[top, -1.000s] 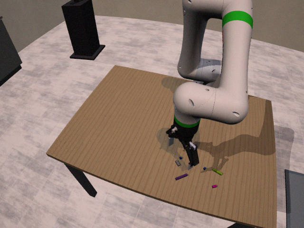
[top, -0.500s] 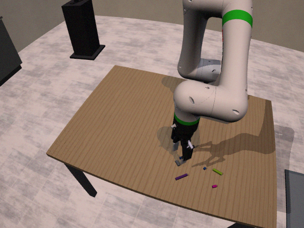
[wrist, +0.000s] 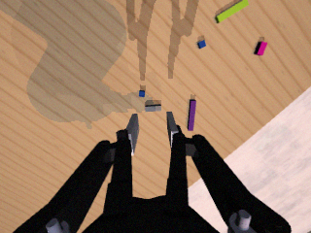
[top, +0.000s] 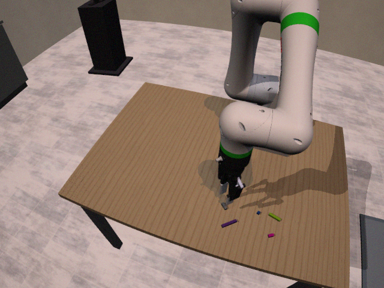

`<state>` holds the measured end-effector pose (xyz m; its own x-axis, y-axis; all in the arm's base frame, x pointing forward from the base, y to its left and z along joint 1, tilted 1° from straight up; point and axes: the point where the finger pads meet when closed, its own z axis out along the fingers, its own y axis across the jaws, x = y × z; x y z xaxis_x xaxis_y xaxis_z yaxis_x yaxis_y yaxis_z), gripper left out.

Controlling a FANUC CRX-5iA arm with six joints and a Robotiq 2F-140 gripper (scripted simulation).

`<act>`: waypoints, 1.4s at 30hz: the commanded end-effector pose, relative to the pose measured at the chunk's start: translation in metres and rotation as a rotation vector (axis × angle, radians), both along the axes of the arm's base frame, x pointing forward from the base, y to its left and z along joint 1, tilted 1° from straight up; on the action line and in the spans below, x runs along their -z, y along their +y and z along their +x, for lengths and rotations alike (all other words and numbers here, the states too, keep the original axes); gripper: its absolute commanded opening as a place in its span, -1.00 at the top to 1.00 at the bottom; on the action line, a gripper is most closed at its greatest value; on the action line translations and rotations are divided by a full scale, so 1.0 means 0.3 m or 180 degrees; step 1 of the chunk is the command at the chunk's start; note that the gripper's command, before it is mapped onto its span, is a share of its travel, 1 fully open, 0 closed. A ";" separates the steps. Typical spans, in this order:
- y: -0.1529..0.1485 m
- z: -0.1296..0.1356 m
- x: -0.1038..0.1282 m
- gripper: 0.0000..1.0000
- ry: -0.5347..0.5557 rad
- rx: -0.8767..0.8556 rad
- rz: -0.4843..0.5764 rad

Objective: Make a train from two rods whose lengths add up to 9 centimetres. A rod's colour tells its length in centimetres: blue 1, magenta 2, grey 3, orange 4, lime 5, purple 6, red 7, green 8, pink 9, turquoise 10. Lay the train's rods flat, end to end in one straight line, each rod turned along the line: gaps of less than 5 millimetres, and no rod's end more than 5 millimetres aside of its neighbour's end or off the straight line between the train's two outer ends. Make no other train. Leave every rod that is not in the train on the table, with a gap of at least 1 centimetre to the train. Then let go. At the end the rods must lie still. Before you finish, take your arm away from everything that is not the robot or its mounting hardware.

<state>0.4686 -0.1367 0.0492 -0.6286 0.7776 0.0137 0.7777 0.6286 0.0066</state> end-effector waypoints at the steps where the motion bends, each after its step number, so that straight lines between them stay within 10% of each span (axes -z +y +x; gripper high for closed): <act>1: 0.000 0.001 -0.001 0.44 -0.0001 0.0000 -0.0001; 42: 0.001 0.000 0.086 0.44 -0.0001 0.0000 -0.0001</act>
